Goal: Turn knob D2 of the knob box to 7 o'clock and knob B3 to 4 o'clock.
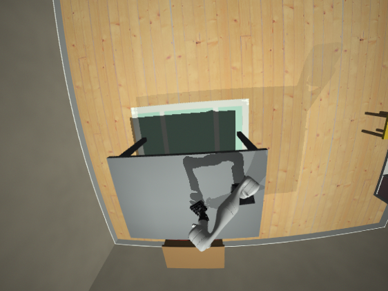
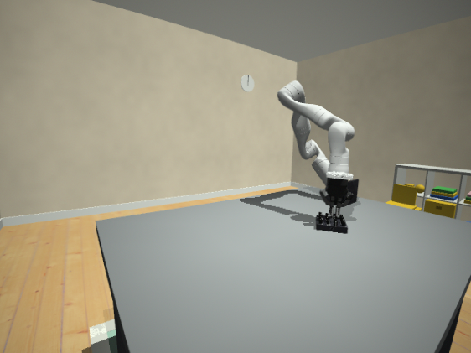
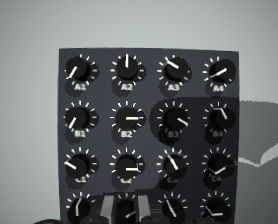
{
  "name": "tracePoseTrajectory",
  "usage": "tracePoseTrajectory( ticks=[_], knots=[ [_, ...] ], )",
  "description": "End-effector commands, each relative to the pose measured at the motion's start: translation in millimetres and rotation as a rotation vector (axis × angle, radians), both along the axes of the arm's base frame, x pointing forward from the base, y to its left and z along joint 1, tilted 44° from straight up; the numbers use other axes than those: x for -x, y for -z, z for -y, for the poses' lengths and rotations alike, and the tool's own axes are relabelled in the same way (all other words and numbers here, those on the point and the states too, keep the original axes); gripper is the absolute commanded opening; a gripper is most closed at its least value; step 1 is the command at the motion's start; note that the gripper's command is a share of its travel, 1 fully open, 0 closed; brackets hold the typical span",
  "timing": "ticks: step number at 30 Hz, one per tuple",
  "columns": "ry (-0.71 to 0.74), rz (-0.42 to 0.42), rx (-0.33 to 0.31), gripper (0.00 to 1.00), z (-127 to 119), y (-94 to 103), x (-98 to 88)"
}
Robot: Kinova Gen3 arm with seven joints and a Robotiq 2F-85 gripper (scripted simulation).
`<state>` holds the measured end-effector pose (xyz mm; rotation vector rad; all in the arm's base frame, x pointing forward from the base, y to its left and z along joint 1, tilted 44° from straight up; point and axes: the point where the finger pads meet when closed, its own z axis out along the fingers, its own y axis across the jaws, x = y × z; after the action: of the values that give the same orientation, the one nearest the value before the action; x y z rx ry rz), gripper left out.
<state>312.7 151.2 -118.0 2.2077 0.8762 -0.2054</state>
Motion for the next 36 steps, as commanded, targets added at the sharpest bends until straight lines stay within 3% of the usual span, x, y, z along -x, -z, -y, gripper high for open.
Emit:
tracePoseTrajectory(
  ticks=[1,30,31,36],
  knots=[
    [-0.004,-0.004,0.0,0.08,-0.2,-0.2,-0.2],
    [-0.015,-0.015,0.002,0.08,-0.2,-0.2,-0.2],
    [-0.015,-0.015,0.002,0.19,-0.2,-0.2,-0.2],
    [-0.015,-0.015,0.002,0.19,-0.2,-0.2,-0.2]
  ],
)
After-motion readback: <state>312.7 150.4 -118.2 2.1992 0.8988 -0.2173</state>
